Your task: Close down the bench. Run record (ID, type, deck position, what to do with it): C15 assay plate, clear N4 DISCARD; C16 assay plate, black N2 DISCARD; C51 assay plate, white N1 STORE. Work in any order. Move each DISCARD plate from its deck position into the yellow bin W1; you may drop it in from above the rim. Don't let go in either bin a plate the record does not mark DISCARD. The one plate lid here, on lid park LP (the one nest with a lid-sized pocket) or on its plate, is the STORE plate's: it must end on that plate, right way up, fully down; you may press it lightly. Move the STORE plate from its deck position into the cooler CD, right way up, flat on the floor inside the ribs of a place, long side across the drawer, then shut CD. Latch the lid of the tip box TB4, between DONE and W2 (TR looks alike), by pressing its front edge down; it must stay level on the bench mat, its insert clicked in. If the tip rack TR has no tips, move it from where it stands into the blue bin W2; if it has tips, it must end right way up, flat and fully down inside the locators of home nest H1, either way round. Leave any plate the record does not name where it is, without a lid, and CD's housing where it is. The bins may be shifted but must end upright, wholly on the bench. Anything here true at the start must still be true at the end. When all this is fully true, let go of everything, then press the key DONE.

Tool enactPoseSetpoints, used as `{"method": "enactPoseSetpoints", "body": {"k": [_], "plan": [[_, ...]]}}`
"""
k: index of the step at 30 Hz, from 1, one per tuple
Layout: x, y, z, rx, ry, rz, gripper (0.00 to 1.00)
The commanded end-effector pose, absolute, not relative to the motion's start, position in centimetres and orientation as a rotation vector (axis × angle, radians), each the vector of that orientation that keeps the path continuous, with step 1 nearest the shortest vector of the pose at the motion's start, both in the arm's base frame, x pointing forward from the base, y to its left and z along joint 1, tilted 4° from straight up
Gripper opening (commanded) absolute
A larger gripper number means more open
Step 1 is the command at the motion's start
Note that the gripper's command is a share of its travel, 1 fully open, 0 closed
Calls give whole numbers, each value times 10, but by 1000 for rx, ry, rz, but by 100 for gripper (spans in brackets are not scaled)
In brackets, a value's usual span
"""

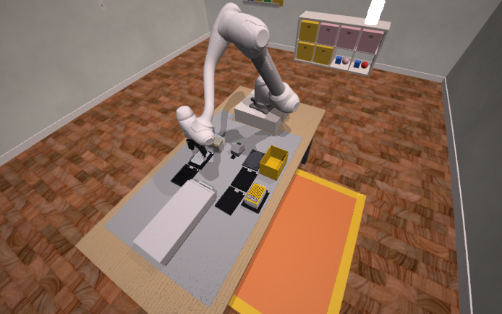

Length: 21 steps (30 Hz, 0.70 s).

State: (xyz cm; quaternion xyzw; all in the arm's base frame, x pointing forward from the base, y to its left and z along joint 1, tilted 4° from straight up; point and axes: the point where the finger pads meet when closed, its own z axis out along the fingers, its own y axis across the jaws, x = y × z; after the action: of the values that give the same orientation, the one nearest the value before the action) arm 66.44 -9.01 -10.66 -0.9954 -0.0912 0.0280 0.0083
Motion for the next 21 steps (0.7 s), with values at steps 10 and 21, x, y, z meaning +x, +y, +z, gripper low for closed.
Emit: {"method": "enactPoseSetpoints", "body": {"k": [10, 21], "plan": [[664, -92, -91, -3109, -283, 91, 0], [665, -92, -76, -3109, -283, 91, 0]]}}
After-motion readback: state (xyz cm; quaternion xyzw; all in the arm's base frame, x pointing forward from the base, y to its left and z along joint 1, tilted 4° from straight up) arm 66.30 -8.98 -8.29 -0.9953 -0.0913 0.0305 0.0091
